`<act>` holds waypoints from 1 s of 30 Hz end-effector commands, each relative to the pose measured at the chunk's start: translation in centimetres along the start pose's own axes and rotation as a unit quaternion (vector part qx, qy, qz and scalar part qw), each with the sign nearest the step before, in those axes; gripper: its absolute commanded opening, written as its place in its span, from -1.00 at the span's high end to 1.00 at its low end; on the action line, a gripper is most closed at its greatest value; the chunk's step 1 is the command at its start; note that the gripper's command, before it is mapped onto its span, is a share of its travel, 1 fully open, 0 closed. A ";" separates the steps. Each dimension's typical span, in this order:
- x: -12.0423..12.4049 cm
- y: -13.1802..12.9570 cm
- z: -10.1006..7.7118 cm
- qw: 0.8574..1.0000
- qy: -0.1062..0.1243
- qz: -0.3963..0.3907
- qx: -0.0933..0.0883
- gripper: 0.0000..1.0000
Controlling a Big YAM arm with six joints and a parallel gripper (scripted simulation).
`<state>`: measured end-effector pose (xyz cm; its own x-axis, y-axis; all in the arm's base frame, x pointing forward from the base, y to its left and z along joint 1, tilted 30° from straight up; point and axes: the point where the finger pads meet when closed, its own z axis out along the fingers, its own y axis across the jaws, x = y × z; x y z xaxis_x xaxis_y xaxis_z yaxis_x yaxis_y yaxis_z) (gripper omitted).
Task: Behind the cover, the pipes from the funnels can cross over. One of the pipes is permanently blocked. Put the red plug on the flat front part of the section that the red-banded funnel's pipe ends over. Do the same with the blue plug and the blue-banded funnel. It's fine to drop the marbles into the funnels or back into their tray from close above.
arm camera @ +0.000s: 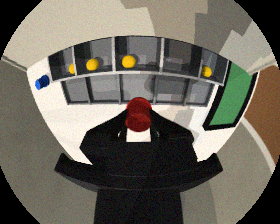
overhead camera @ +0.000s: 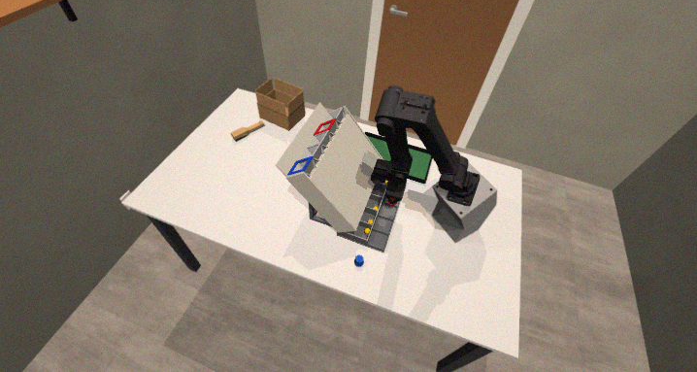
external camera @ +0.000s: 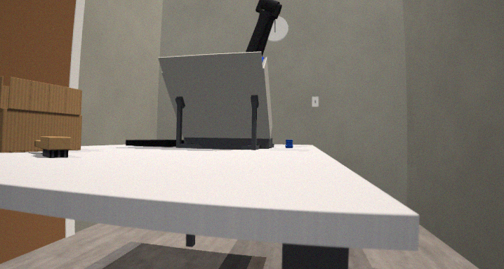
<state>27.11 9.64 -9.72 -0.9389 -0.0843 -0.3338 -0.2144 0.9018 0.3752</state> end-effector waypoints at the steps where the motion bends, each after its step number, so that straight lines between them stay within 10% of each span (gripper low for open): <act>1: -0.2 0.2 2.9 1.000 -0.005 0.007 -0.001 1.00; 4: -0.2 0.2 4.9 1.000 -0.005 0.006 -0.001 1.00; 30: 0.3 0.2 4.9 1.000 -0.001 0.005 0.001 1.00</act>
<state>29.10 11.63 -13.53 -0.9324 -0.0717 -0.3543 -0.2121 0.9022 0.3755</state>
